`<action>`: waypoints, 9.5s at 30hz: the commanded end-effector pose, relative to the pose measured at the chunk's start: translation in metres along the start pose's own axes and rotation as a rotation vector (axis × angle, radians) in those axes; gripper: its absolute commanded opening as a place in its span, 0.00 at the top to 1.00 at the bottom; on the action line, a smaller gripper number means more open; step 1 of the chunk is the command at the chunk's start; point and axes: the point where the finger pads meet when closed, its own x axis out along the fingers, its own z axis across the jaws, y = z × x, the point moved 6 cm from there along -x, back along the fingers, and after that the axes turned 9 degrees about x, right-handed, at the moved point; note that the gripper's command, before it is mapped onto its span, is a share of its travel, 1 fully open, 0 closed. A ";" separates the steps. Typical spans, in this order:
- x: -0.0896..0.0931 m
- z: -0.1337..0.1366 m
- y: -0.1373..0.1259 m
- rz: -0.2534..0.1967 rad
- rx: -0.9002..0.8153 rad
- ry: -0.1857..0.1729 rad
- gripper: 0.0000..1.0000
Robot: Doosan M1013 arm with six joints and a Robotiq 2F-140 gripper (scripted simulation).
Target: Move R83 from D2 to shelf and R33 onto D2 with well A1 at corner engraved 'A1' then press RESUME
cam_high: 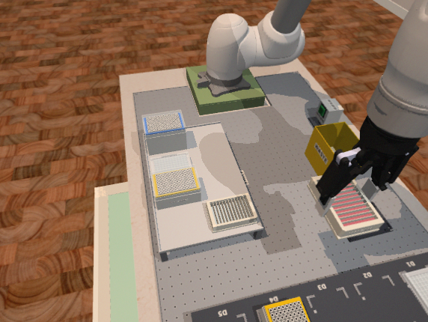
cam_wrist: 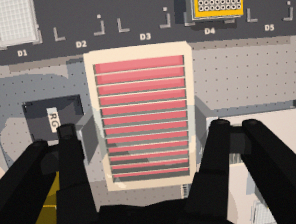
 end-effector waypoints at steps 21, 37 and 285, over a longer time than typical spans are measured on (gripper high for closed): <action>0.000 -0.048 -0.008 0.000 0.000 0.000 1.00; 0.000 -0.080 -0.014 0.000 0.000 0.000 1.00; 0.138 -0.138 0.145 0.000 0.000 0.000 1.00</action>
